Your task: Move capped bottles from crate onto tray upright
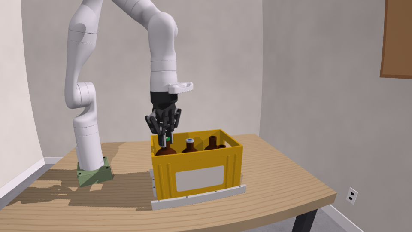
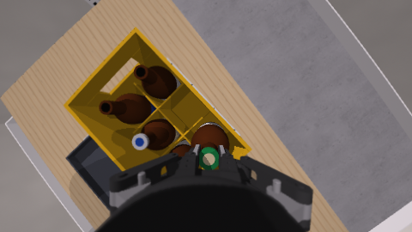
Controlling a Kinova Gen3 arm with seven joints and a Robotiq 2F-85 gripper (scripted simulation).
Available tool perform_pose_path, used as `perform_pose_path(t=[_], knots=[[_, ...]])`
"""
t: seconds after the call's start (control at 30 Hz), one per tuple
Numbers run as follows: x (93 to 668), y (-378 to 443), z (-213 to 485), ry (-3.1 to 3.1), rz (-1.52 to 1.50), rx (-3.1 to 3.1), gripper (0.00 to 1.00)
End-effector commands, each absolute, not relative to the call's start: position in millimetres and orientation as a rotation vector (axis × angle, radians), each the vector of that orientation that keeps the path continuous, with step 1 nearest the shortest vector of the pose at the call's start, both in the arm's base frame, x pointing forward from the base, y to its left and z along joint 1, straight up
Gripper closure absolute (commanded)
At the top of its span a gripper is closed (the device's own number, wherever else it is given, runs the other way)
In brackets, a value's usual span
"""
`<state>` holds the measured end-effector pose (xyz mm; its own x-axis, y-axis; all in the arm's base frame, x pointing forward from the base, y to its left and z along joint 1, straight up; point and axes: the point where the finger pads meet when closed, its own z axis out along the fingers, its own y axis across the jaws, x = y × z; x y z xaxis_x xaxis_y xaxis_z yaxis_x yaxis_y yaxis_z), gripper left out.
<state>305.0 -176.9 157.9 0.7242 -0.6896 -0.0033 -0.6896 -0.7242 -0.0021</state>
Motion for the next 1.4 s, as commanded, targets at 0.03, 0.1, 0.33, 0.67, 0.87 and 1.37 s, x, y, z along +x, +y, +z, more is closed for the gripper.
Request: perform_pose_path(t=[0.03, 0.1, 0.33, 0.67, 0.87, 1.37], knots=[[306, -177, 172, 1.162, -0.004, -2.914, 1.0], [307, -177, 179, 1.162, -0.006, -2.914, 1.0], [308, -178, 202, 1.161, -0.011, -2.914, 1.0], [307, -178, 222, 1.164, -0.006, -2.914, 1.0], [308, -178, 242, 1.162, -0.011, -2.914, 1.0], [307, -178, 277, 1.162, -0.009, -2.914, 1.0]])
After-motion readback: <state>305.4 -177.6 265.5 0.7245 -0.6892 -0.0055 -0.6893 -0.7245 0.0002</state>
